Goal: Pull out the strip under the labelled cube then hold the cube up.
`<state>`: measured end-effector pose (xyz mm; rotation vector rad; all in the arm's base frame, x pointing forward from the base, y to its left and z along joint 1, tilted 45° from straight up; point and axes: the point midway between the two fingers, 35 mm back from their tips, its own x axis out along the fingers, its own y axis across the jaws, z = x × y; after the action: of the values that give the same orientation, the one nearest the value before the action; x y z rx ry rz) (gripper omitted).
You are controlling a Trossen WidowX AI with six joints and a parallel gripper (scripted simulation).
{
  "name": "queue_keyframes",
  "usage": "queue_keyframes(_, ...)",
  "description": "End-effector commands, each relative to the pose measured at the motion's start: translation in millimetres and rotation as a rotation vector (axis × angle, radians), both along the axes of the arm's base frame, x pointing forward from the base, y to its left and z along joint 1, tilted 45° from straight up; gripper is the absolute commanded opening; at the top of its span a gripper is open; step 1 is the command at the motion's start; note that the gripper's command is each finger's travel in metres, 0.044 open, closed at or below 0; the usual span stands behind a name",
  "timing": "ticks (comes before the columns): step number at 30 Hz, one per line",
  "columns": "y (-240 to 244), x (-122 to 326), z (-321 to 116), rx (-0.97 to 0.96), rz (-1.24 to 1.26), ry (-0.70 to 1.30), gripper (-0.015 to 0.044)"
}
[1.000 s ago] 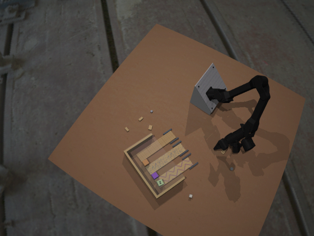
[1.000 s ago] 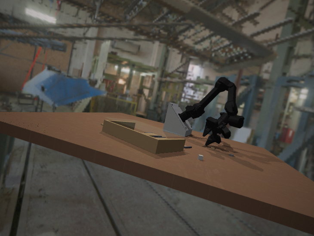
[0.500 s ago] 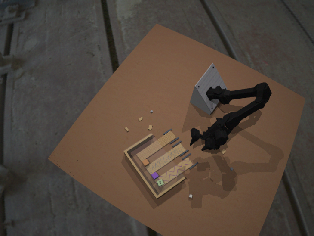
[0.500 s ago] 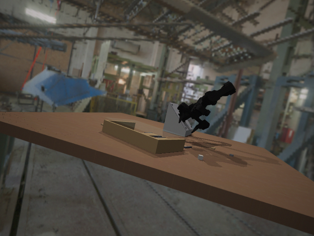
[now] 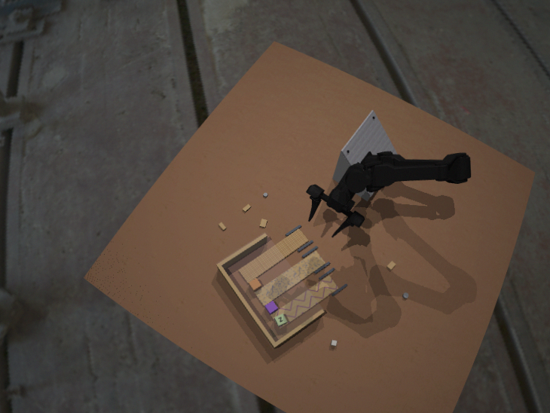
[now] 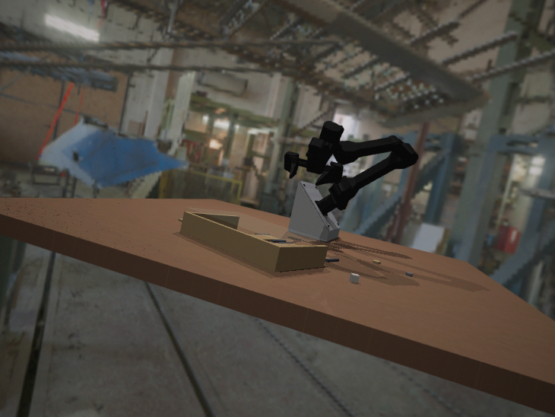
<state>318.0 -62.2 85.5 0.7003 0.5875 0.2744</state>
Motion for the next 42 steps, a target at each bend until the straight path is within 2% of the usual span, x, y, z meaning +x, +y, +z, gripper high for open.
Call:
queue_keyframes(1,-5,-6,-2,0.045,-0.011,-0.006,0.0400)
queue_keyframes(12,-5,-6,-2,0.045,-0.011,-0.006,0.0400)
queue_keyframes(19,13,35,-2,0.121,0.083,0.175,0.0216)
queue_keyframes(27,60,80,-1,0.183,0.223,0.458,0.0006)
queue_keyframes(38,149,98,6,0.169,0.411,0.866,0.0000)
queue_keyframes(42,155,97,7,0.164,0.422,0.892,0.0000)
